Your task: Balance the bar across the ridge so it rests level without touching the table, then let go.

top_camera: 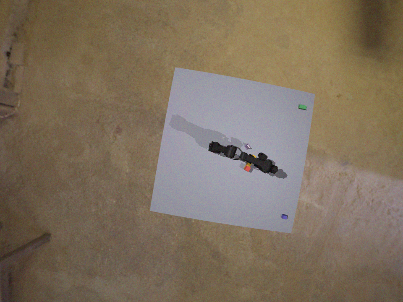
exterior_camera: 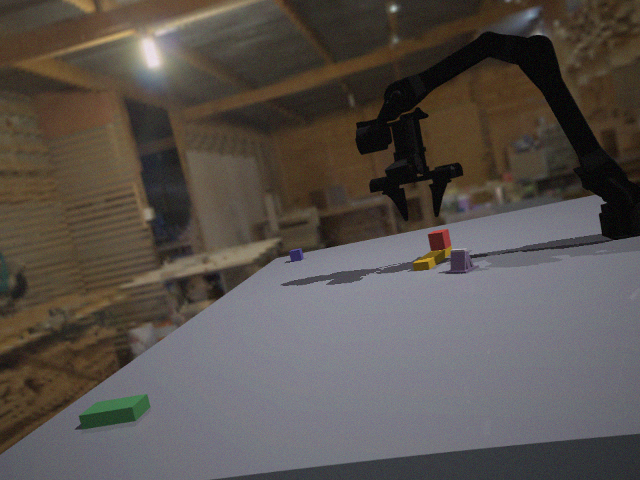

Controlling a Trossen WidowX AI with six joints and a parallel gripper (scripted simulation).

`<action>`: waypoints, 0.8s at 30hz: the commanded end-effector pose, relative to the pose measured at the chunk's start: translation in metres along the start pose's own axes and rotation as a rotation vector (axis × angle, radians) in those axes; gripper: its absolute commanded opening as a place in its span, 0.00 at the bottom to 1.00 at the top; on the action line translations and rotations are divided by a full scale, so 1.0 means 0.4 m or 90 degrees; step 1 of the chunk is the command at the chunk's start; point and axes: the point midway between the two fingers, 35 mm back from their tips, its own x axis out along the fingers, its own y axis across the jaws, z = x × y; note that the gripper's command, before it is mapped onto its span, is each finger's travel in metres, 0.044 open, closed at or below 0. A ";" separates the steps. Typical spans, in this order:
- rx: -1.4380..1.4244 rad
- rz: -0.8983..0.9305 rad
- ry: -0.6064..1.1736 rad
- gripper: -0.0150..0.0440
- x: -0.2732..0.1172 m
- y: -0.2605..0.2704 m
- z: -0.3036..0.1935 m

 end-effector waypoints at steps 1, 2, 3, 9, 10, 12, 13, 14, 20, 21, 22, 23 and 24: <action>-0.003 0.012 0.007 0.79 0.077 0.005 -0.005; -0.003 0.012 0.007 0.79 0.095 0.006 -0.005; -0.003 0.012 0.007 0.79 0.113 0.008 -0.006; -0.003 0.012 0.007 0.79 0.157 0.014 -0.007; -0.003 0.012 0.007 0.79 0.157 0.014 -0.007; -0.003 0.012 0.007 0.79 0.158 0.014 -0.007; -0.003 0.012 0.007 0.79 0.159 0.014 -0.007; -0.003 0.012 0.007 0.79 0.161 0.014 -0.007; -0.003 0.012 0.007 0.79 0.183 0.014 -0.008; -0.003 0.012 0.007 0.79 0.187 0.014 -0.008; -0.003 0.012 0.007 0.79 0.191 0.014 -0.008; -0.003 0.012 0.007 0.79 0.195 0.014 -0.008; -0.003 0.012 0.007 0.79 0.199 0.014 -0.008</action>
